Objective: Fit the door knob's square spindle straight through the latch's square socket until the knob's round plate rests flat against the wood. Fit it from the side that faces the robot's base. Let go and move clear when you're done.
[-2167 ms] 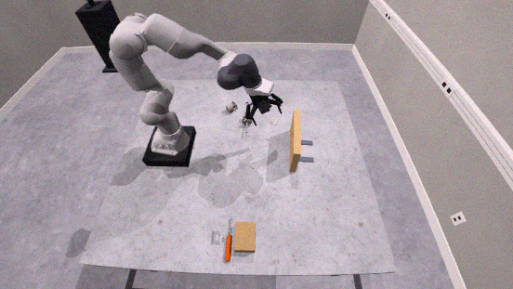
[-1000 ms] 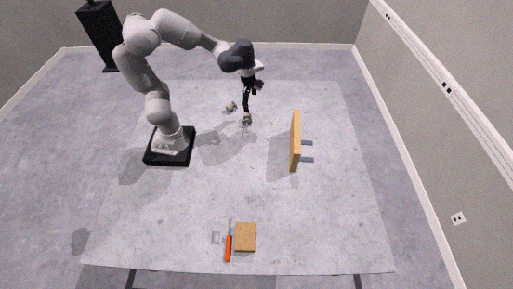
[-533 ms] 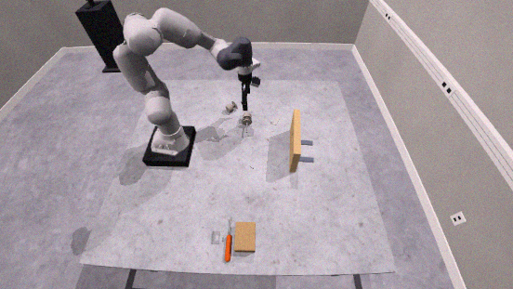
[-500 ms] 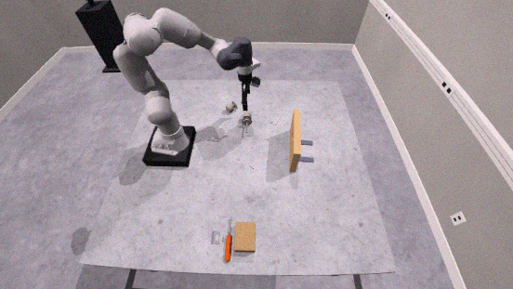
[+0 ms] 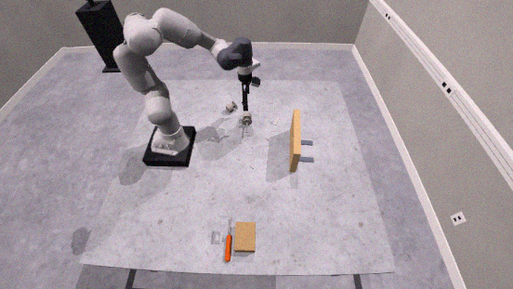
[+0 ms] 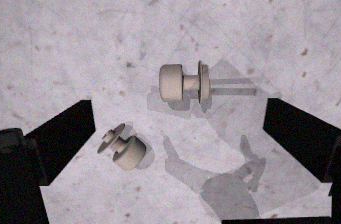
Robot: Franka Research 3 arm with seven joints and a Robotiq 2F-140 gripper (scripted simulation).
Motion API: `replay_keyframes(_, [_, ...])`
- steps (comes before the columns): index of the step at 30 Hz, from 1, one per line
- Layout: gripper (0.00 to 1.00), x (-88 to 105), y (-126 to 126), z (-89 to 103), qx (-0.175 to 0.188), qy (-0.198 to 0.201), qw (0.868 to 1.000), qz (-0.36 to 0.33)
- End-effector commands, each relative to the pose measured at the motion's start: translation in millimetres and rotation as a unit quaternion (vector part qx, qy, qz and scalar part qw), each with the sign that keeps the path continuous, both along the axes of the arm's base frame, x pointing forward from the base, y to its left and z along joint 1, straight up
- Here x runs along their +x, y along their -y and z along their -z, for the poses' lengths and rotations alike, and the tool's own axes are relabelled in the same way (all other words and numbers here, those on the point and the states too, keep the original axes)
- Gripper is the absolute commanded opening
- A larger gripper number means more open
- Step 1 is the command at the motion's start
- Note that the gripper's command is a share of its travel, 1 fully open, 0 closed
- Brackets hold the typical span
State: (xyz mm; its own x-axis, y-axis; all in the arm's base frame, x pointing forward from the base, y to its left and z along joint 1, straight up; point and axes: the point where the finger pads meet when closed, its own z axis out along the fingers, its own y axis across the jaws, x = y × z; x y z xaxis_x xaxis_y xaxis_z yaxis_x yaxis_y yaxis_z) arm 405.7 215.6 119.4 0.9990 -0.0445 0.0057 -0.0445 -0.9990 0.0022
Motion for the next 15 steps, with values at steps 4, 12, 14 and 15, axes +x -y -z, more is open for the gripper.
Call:
replay_keyframes(4, [1.00,-0.7,-0.2,0.5,0.000,-0.002,1.000,-0.008])
replay_keyframes(12, [1.00,-0.7,-0.2,0.5,0.000,-0.002,1.000,-0.008])
replay_keyframes(14, [0.57,-0.1,-0.1,0.1,0.001,0.001,1.000,0.001])
replay_keyframes(15, [0.57,-0.3,-0.2,0.4,0.003,0.003,1.000,0.011])
